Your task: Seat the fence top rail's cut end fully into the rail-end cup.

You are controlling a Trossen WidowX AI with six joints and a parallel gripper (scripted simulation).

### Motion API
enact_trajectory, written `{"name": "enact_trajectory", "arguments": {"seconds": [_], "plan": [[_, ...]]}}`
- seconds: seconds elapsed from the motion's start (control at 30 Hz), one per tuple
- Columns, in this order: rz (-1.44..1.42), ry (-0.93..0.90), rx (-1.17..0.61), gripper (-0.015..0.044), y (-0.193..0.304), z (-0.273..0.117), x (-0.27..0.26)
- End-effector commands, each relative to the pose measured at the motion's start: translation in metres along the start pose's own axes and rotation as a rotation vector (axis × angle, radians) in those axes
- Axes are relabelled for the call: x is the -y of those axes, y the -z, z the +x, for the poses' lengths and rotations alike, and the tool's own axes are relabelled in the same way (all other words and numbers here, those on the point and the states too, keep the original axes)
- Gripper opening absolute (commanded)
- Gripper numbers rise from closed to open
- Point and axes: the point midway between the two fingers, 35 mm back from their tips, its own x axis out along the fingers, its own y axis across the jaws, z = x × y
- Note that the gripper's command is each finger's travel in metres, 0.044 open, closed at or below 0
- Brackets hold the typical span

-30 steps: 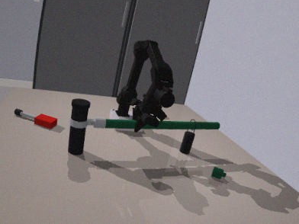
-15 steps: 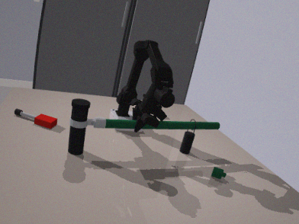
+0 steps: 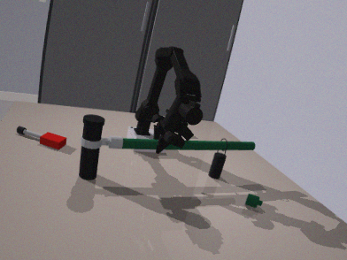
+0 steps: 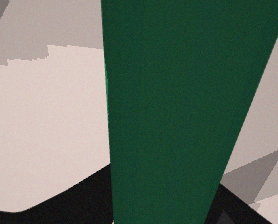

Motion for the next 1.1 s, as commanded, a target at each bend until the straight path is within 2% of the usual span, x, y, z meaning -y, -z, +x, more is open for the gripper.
{"name": "enact_trajectory", "arguments": {"seconds": [0.0,1.07], "plan": [[-0.002,0.001,-0.005,0.0000,0.0015,-0.0009,0.0007],[-0.005,0.002,-0.010,0.0000,0.0067,-0.0025,0.0023]]}}
